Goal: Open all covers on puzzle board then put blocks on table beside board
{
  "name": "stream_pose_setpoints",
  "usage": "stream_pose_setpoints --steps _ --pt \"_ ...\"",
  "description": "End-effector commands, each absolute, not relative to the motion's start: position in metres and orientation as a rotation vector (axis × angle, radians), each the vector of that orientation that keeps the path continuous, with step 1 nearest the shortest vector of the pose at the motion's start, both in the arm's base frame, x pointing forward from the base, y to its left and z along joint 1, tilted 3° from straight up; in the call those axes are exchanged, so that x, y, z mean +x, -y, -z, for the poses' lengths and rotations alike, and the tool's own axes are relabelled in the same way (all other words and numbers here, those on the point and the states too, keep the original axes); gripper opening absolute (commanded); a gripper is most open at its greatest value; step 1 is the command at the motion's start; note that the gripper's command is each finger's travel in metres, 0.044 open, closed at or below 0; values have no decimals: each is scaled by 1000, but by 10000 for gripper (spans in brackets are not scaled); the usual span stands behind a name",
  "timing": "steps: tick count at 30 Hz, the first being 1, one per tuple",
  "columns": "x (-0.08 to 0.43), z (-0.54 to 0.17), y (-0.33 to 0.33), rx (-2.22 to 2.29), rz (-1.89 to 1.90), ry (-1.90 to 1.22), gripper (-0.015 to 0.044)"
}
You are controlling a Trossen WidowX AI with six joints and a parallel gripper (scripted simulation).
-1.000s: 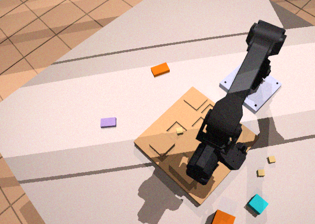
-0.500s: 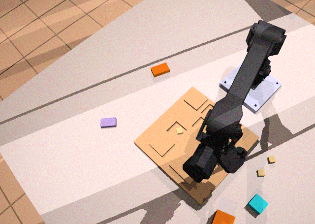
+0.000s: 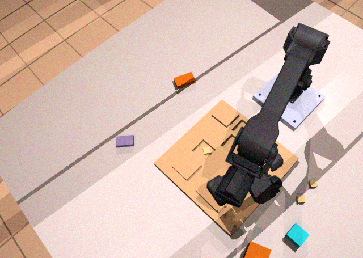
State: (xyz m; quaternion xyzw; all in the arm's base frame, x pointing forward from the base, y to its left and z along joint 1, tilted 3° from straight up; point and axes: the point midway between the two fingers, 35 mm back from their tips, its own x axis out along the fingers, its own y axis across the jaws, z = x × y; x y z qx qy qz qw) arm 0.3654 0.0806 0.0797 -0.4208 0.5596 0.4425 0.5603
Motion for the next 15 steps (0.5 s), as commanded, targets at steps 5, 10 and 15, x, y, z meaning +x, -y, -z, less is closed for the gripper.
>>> stream_pose_setpoints --steps 5,10,15 --pt "366 -76 -81 -901 -950 -1367 144" --pt "365 -75 -81 -845 -894 -1393 144" --pt "365 -73 -81 -789 -837 -1417 144"
